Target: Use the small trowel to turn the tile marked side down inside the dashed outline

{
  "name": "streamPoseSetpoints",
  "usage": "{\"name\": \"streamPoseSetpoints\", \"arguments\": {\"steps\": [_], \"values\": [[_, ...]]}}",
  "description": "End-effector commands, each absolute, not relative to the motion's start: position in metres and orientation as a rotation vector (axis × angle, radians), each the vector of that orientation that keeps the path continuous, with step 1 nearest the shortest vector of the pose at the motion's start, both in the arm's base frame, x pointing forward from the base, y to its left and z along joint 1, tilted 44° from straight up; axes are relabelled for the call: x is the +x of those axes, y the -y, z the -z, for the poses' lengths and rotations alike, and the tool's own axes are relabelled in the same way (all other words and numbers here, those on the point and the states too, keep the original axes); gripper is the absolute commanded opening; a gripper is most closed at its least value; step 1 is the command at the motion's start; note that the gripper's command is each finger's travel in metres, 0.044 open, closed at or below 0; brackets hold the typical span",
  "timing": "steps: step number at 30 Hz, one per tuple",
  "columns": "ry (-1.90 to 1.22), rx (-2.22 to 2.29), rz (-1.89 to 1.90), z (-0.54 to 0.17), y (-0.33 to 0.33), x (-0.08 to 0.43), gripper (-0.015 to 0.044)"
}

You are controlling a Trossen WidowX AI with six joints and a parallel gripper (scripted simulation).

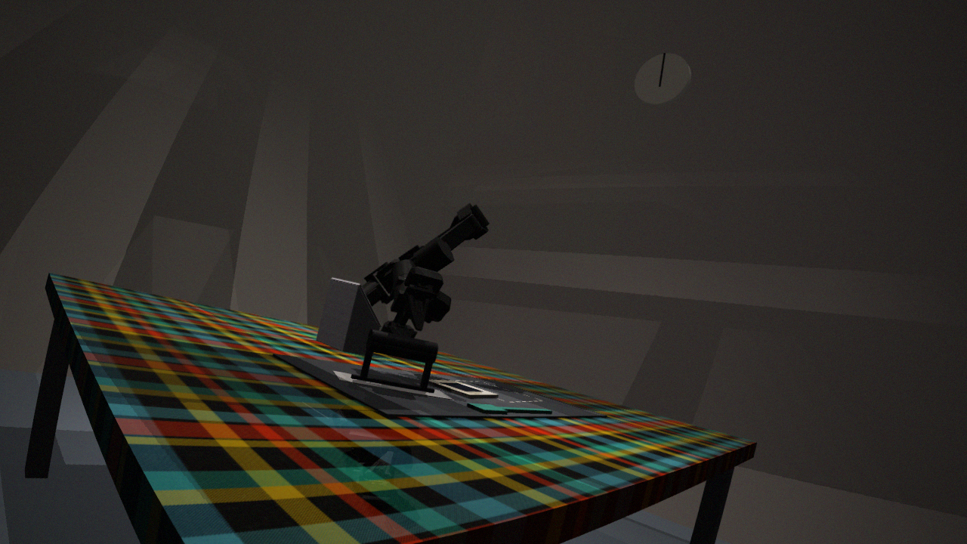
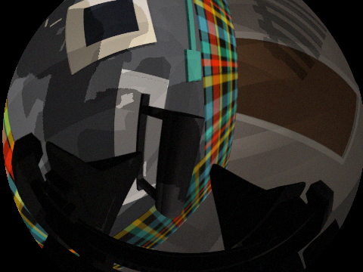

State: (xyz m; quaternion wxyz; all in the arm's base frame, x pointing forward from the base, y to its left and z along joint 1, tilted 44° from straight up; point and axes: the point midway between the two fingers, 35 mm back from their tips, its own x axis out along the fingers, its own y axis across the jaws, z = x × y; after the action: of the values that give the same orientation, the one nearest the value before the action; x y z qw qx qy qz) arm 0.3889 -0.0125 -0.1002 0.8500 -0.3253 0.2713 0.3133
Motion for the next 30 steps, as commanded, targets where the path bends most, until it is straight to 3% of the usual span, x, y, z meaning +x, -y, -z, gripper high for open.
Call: {"name": "streamPoseSetpoints", "arguments": {"steps": [1,29,30], "values": [[-0.57,-0.687,-0.66,0.104,0.009,0.394,0.03],[-0.558,-0.69,-0.664,0.133,-0.006,0.422,0.03],[-0.558,-0.69,-0.664,0.133,-0.006,0.422,0.0274]]}}
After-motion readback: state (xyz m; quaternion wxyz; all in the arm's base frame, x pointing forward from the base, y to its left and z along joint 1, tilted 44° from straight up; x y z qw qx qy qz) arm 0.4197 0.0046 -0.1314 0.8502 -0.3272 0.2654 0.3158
